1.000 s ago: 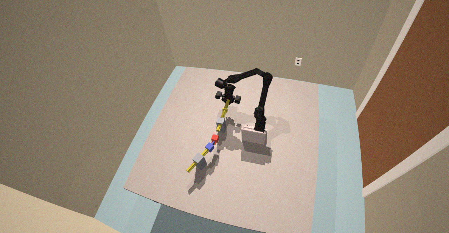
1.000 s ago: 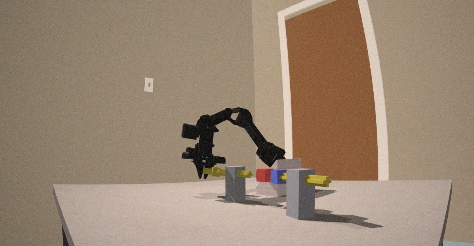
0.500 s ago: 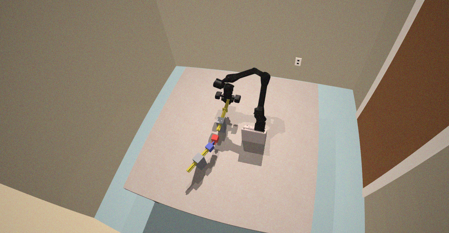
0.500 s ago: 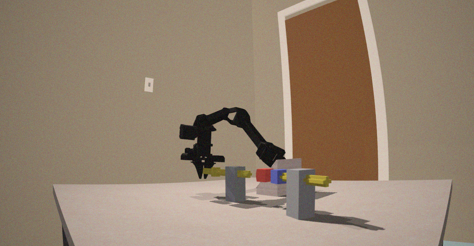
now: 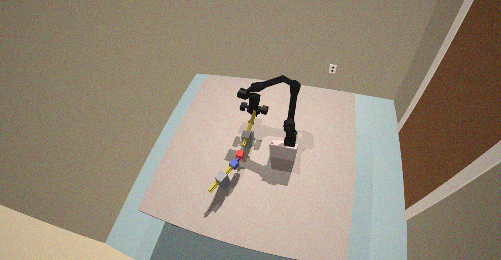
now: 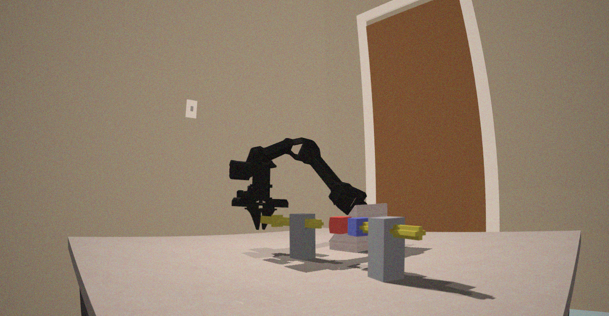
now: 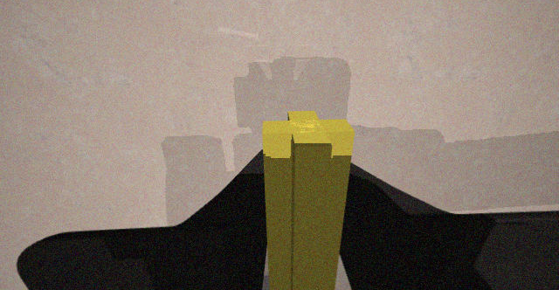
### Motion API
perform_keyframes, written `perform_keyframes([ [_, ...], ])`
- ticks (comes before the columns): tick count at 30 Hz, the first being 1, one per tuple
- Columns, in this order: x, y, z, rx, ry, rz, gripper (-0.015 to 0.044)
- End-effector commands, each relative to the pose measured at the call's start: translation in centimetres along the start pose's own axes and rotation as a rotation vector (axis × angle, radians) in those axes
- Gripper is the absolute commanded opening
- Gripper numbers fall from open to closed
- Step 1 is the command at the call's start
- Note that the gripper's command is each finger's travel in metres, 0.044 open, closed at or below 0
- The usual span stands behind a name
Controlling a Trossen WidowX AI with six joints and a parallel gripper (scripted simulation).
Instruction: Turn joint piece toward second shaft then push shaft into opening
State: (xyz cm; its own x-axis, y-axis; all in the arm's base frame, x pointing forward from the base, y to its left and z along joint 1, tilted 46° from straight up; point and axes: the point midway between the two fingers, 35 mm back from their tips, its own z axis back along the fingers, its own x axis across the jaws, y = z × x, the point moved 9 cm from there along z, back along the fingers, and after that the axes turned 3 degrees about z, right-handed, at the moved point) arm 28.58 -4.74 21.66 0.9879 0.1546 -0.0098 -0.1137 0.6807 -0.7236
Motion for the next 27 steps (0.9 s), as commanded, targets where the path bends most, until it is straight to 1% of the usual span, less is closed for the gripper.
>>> perform_keyframes([
  [1,0.0,0.1,0.0,0.0,0.001,0.002,0.0],
  [27,0.5,3.9,-0.1,0.006,0.026,0.003,0.0],
])
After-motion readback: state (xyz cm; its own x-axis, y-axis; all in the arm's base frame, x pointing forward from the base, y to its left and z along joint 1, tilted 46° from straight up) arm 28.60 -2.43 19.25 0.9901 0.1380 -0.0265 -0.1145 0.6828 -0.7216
